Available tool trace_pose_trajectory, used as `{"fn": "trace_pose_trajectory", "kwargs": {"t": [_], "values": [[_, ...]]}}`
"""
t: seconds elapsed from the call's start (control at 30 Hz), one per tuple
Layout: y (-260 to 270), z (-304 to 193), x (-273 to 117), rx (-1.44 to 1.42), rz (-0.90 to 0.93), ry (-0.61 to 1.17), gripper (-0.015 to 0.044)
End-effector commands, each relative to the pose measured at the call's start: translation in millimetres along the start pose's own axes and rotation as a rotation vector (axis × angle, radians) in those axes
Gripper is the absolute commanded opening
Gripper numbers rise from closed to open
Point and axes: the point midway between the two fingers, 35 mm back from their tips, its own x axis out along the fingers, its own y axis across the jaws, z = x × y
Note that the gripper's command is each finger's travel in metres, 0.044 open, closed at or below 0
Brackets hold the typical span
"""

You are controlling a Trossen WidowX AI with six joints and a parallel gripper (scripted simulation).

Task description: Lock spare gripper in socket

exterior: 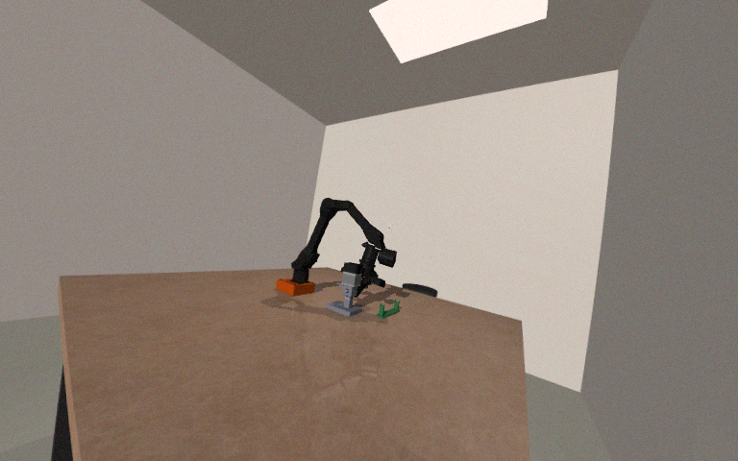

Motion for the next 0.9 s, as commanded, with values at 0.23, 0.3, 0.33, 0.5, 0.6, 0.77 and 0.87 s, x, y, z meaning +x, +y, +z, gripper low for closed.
{"fn": "trace_pose_trajectory", "kwargs": {"t": [0.23,0.3,0.33,0.5,0.6,0.77,0.87], "values": [[-0.1,-1.7,0.4,0.001,0.001,-0.001,0.0131],[-0.1,-1.7,0.4,0.001,0.001,-0.001,0.0184],[-0.1,-1.7,0.4,0.001,0.001,-0.001,0.02],[-0.1,-1.4,-0.3,0.001,0.001,-0.001,0.02],[0.5,1.3,-6.2,0.001,0.001,-0.001,0.02],[3.2,6.9,-16.2,-0.008,0.012,0.003,0.02],[4.3,10.2,-22.0,-0.013,0.016,0.006,0.02]]}}
